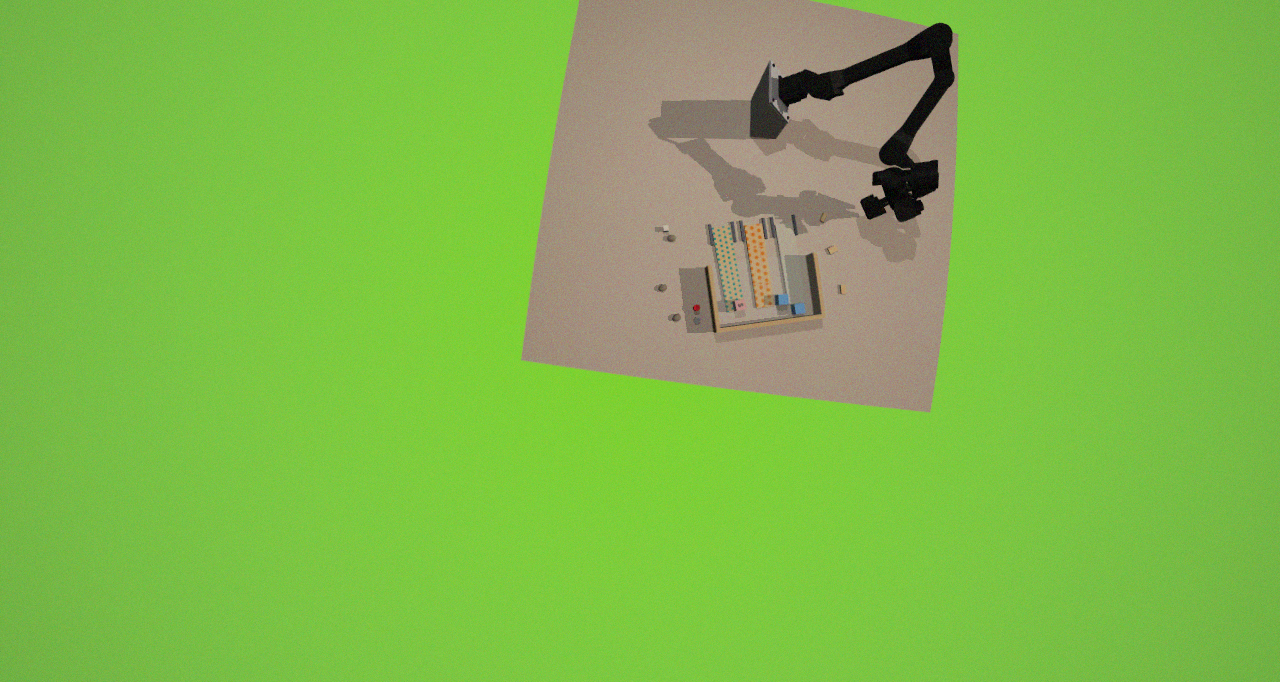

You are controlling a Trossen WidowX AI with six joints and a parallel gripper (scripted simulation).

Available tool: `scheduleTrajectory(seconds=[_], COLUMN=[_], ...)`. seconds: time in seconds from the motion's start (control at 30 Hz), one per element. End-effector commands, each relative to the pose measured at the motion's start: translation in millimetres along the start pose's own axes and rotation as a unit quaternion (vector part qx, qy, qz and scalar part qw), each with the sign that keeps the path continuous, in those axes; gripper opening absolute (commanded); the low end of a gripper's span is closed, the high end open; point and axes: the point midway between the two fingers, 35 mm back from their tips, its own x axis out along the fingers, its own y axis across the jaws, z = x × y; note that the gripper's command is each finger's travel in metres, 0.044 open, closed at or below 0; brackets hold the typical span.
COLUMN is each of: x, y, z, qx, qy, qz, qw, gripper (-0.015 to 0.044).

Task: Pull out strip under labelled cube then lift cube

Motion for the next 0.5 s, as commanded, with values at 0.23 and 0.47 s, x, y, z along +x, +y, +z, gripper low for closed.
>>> scheduleTrajectory(seconds=[0.23, 0.47], x=[-145.5, -255.5], y=[-126.8, -183.8], z=[47.7, 30.7], qx=[-0.021, -0.015], qy=[-0.183, -0.278], qz=[-0.179, -0.295], qw=[0.967, 0.914], gripper=[0.04, 0.04])
